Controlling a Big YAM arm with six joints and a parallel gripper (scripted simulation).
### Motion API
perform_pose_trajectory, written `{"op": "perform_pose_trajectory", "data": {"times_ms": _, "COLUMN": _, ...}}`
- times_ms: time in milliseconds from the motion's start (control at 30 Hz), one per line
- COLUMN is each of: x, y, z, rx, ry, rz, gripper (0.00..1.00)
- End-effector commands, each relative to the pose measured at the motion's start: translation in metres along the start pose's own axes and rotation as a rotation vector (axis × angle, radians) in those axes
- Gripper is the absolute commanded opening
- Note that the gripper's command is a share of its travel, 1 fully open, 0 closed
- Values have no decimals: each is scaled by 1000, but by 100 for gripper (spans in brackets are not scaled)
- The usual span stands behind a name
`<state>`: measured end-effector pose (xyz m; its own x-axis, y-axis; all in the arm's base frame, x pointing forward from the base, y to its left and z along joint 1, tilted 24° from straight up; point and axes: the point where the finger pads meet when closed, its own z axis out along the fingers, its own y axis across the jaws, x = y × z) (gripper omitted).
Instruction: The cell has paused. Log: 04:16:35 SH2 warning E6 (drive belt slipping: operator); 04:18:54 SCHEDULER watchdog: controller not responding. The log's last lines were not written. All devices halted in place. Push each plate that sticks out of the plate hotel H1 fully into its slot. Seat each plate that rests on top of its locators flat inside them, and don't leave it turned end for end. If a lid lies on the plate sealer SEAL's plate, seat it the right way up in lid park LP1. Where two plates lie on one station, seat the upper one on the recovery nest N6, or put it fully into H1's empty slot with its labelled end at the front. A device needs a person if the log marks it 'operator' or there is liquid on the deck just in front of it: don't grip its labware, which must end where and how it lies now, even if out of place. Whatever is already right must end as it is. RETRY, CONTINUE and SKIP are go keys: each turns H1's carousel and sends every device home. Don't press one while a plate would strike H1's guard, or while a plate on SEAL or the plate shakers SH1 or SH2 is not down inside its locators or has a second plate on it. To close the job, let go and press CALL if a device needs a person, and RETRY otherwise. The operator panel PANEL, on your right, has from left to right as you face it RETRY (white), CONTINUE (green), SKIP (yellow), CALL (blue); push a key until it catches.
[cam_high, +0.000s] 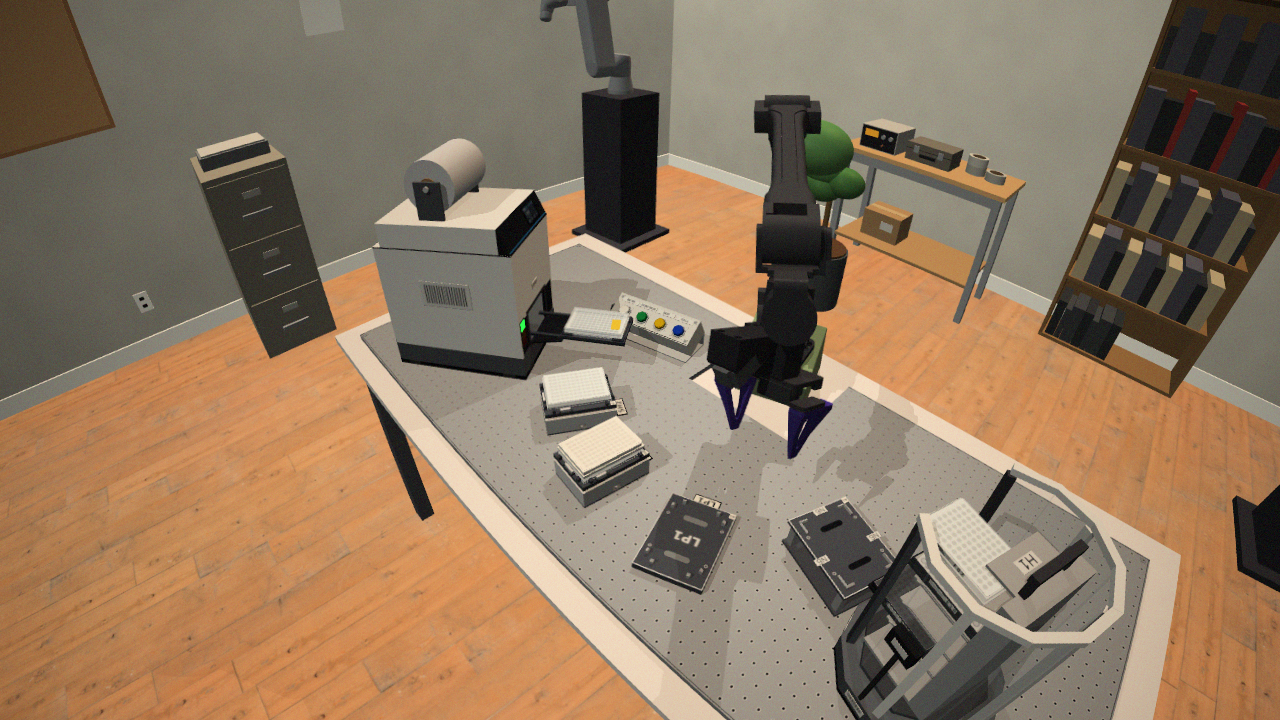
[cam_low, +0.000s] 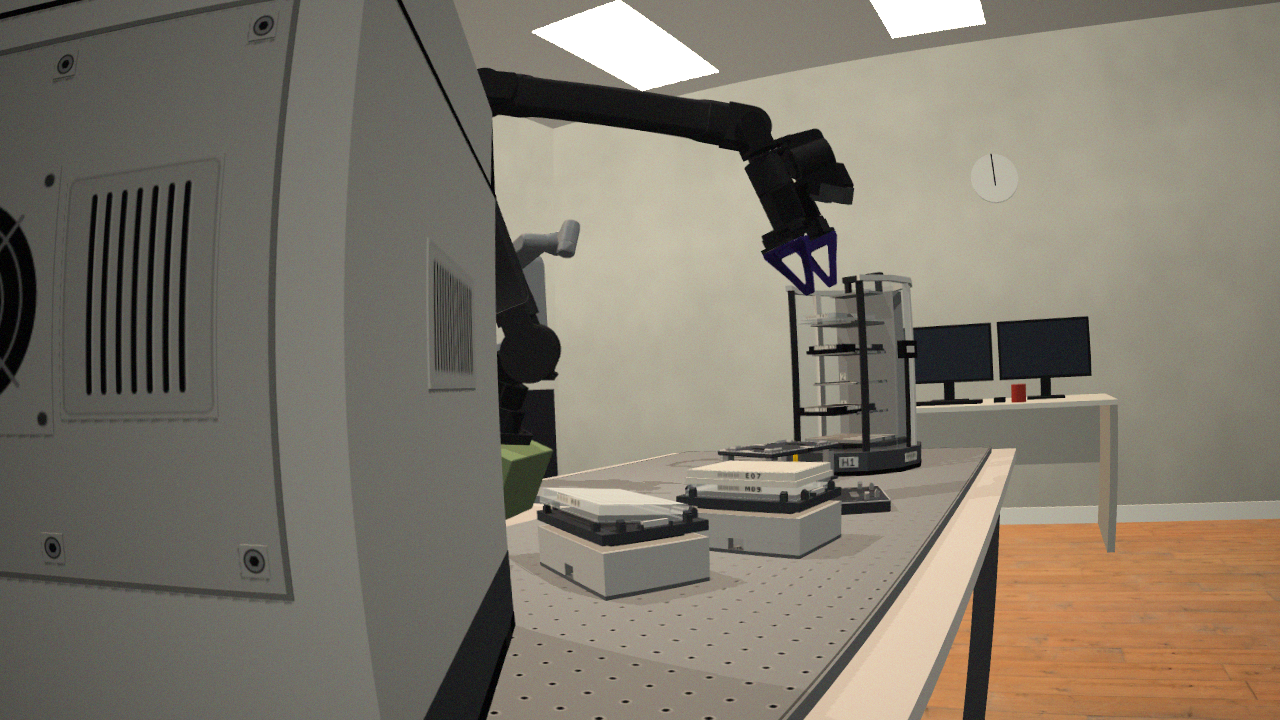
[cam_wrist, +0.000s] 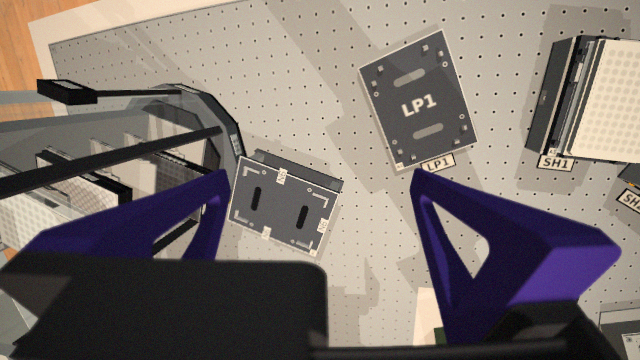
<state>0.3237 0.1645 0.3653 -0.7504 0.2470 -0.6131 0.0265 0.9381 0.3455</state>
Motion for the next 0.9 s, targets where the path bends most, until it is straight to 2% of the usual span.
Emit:
{"op": "perform_pose_trajectory", "data": {"times_ms": 0, "x": -3, "y": 2, "z": -3, "rx": -6, "ry": -8, "rz": 1, "gripper": 100}}
{"op": "perform_pose_trajectory", "data": {"times_ms": 533, "x": -3, "y": 2, "z": -3, "rx": -6, "ry": -8, "rz": 1, "gripper": 100}}
{"op": "perform_pose_trajectory", "data": {"times_ms": 567, "x": 0, "y": 0, "z": -9, "rx": -13, "ry": -15, "rz": 2, "gripper": 100}}
{"op": "perform_pose_trajectory", "data": {"times_ms": 867, "x": 18, "y": -9, "z": -15, "rx": -10, "ry": -4, "rz": 4, "gripper": 100}}
